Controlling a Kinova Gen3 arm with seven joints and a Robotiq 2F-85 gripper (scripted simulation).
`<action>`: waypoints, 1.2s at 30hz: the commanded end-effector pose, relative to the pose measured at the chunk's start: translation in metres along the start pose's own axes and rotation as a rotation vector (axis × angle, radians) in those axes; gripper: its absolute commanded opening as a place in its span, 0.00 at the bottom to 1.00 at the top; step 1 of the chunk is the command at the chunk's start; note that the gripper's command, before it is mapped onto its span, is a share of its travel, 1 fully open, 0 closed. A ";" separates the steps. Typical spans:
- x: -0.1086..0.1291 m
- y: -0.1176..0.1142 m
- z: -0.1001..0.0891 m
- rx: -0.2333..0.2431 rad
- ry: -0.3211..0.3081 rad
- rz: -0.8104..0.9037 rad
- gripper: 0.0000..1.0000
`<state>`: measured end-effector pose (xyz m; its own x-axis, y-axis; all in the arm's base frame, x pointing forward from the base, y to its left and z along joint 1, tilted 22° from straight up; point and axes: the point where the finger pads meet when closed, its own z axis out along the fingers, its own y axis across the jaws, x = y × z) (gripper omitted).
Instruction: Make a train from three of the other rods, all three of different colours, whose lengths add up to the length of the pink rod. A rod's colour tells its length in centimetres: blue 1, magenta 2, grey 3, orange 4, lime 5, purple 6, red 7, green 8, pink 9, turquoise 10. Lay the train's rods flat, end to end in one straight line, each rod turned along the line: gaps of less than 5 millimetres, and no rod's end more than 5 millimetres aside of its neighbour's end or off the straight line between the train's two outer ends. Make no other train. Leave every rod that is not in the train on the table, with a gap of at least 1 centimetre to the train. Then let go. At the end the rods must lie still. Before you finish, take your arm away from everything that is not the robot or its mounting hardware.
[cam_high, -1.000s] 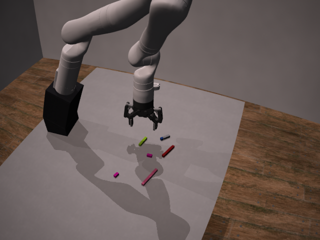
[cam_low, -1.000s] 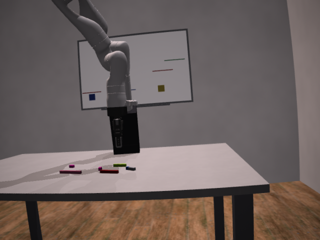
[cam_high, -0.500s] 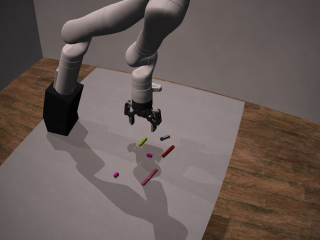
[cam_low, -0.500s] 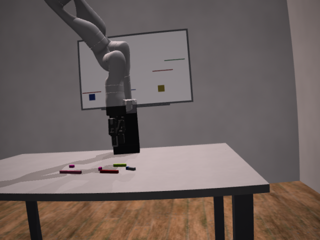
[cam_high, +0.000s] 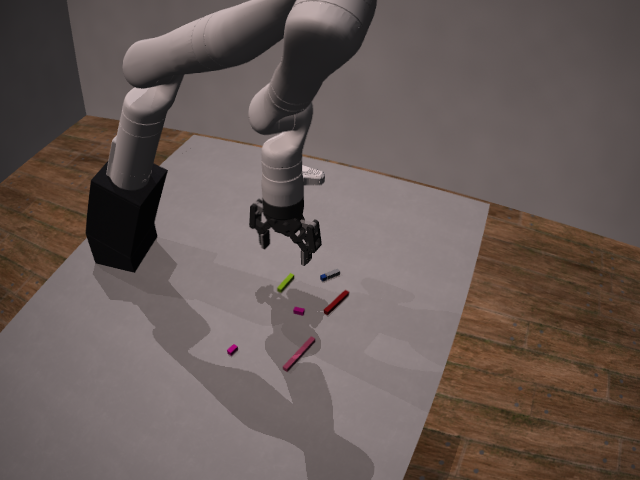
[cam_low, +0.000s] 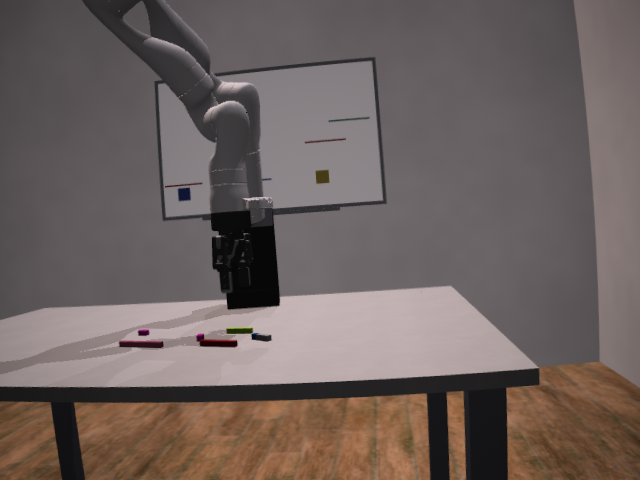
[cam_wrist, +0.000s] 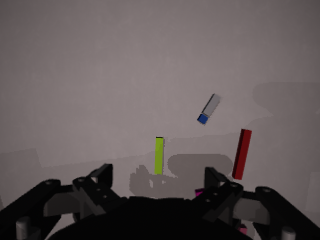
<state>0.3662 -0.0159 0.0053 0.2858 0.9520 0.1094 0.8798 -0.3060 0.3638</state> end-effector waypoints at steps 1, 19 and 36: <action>-0.001 0.000 0.000 -0.001 0.000 0.006 1.00; -0.001 0.000 0.000 -0.001 0.000 0.012 0.24; -0.001 0.000 0.000 -0.001 0.000 0.012 0.24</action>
<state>0.3659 -0.0165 0.0052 0.2961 0.9483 0.1142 0.8762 -0.3173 0.3628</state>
